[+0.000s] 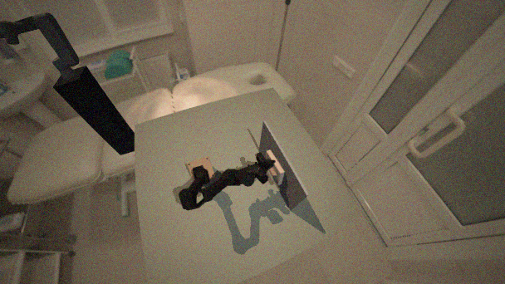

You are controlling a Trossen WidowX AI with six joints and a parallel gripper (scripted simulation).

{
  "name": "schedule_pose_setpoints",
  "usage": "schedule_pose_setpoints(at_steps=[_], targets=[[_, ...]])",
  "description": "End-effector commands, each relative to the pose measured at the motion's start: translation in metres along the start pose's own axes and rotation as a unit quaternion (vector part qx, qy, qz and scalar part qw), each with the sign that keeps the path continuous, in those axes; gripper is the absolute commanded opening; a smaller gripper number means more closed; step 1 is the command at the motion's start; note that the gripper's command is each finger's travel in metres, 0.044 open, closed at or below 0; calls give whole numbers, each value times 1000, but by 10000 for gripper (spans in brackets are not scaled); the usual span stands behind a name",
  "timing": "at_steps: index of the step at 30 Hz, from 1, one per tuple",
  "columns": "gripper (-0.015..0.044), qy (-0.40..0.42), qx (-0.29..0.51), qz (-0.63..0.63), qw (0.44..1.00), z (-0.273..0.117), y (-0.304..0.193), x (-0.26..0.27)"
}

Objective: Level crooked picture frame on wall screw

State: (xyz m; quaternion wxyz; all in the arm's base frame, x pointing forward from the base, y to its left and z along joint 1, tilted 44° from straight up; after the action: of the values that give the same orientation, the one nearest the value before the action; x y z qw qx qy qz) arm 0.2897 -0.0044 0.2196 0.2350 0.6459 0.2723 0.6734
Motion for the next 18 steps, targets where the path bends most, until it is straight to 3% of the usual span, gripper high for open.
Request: schedule_pose_setpoints(at_steps=[1, 18], targets=[[0, -2, -1, 13, 1000, 0, 0, 0], [0, -2, -1, 57, 998, 0, 0, 1]])
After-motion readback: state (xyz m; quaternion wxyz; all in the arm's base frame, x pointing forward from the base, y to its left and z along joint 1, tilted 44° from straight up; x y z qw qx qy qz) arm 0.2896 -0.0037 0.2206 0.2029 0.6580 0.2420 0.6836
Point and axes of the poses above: the point midway between the two fingers, 35 mm back from their tips, its own z axis out along the fingers, its own x axis across the jaws, y = z × x, the point moved 8 cm from there along -z, back along the fingers, and after that the axes turned 11 degrees about z, right-handed, at the moved point
